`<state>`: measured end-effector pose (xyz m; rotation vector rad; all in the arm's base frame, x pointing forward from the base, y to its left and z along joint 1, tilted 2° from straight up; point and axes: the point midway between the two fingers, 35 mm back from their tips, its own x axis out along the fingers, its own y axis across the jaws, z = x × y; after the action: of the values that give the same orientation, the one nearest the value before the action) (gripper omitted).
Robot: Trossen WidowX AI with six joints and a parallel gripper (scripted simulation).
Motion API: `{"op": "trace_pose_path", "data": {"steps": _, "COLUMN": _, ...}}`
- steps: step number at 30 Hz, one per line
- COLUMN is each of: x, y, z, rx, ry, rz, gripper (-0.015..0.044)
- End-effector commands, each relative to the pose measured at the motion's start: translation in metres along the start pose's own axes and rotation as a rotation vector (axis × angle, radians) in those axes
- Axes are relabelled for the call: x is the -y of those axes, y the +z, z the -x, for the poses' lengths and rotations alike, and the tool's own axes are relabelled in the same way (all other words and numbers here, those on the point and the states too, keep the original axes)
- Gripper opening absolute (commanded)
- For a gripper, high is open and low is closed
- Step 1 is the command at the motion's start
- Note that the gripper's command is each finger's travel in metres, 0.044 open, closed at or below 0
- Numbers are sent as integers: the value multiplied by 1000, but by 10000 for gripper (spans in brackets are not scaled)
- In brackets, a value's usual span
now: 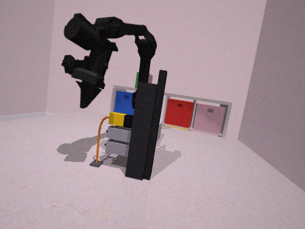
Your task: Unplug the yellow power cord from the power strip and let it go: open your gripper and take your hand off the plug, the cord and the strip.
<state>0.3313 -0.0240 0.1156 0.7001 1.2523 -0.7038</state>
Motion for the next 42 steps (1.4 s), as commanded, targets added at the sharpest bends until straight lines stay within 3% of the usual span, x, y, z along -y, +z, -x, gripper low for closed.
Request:
{"op": "trace_pose_path", "data": {"steps": 1, "x": -5, "y": -50, "z": 7, "rx": -169, "ry": -101, "rz": -377, "gripper": 160}}
{"op": "trace_pose_path", "data": {"steps": 42, "x": -20, "y": -86, "z": 12, "rx": -173, "ry": -101, "rz": -377, "gripper": 160}}
